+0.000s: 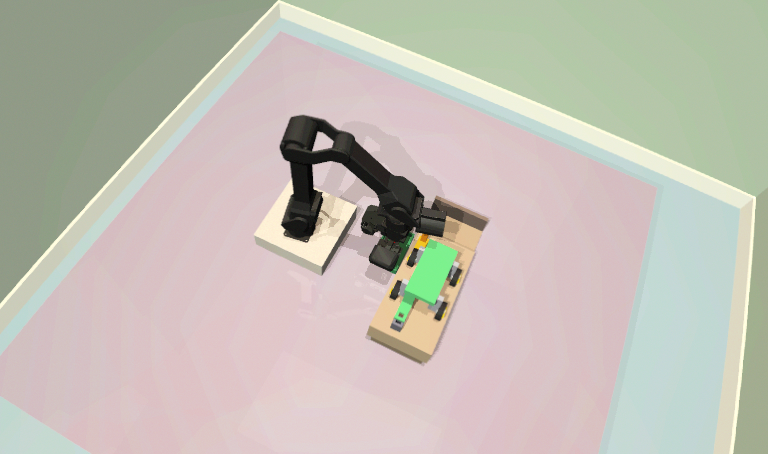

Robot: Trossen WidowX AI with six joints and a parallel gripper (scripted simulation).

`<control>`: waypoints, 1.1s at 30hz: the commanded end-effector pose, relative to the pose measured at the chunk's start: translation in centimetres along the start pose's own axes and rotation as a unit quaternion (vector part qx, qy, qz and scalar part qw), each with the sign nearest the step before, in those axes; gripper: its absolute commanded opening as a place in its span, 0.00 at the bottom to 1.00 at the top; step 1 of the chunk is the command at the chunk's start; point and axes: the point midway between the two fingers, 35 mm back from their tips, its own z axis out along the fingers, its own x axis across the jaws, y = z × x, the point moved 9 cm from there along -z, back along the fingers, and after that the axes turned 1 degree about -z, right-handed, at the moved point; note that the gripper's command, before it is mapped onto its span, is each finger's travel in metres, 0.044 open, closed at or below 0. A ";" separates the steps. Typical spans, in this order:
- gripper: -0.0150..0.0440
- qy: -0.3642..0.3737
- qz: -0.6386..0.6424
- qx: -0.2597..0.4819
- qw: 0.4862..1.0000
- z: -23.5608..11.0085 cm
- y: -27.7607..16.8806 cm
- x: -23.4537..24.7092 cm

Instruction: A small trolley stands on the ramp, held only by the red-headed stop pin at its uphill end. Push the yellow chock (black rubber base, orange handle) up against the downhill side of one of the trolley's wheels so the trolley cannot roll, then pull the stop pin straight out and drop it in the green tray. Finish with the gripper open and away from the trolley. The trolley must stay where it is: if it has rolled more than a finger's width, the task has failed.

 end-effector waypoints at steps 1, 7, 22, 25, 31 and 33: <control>0.58 -0.002 -0.001 -0.001 1.000 0.2 0.1 0.2; 0.58 -0.002 -0.001 -0.001 1.000 0.4 0.1 0.6; 0.58 -0.001 -0.001 -0.001 1.000 0.9 0.2 1.2; 0.58 -0.001 -0.001 -0.001 1.000 1.0 0.2 1.3; 0.75 0.000 0.000 0.001 1.000 0.8 0.1 1.3; 0.83 0.000 0.000 0.001 1.000 0.8 0.1 1.3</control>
